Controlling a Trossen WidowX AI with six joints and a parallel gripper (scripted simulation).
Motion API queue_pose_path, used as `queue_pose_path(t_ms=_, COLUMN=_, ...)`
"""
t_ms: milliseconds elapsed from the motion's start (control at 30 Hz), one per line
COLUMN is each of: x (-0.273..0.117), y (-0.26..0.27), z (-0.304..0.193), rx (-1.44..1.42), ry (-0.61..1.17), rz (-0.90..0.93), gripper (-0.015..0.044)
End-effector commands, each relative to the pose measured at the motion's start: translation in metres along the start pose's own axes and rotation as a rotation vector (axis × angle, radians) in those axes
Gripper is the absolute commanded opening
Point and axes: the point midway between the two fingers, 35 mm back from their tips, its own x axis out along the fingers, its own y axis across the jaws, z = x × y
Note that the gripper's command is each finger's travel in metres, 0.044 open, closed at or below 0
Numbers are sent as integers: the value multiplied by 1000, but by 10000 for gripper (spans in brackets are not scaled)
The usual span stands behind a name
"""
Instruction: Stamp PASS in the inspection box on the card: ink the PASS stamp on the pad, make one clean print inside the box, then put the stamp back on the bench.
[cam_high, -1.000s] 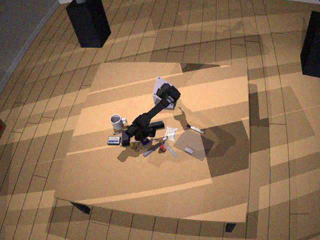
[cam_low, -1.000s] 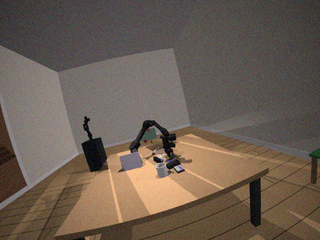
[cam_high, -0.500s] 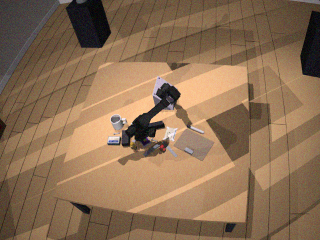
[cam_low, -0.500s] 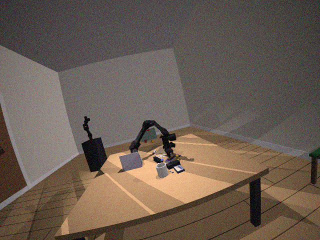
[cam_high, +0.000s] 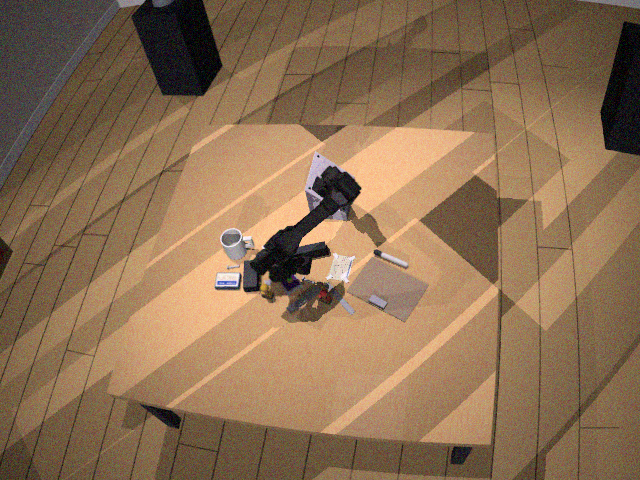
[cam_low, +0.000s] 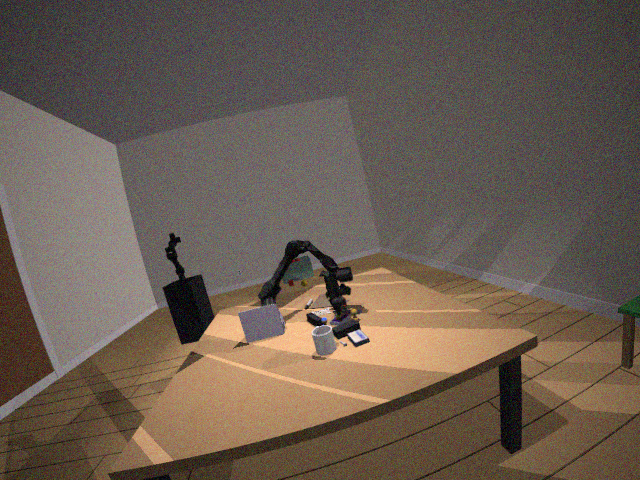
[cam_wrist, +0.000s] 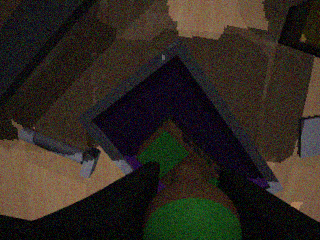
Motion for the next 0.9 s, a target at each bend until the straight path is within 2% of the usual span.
queue_pose_path(t_ms=0, x=-2, y=0, z=0, rx=-3, ry=-1, rz=2, gripper=0)
queue_pose_path(t_ms=867, x=-29, y=-1, z=1, rx=-2, ry=-1, rz=0, gripper=0)
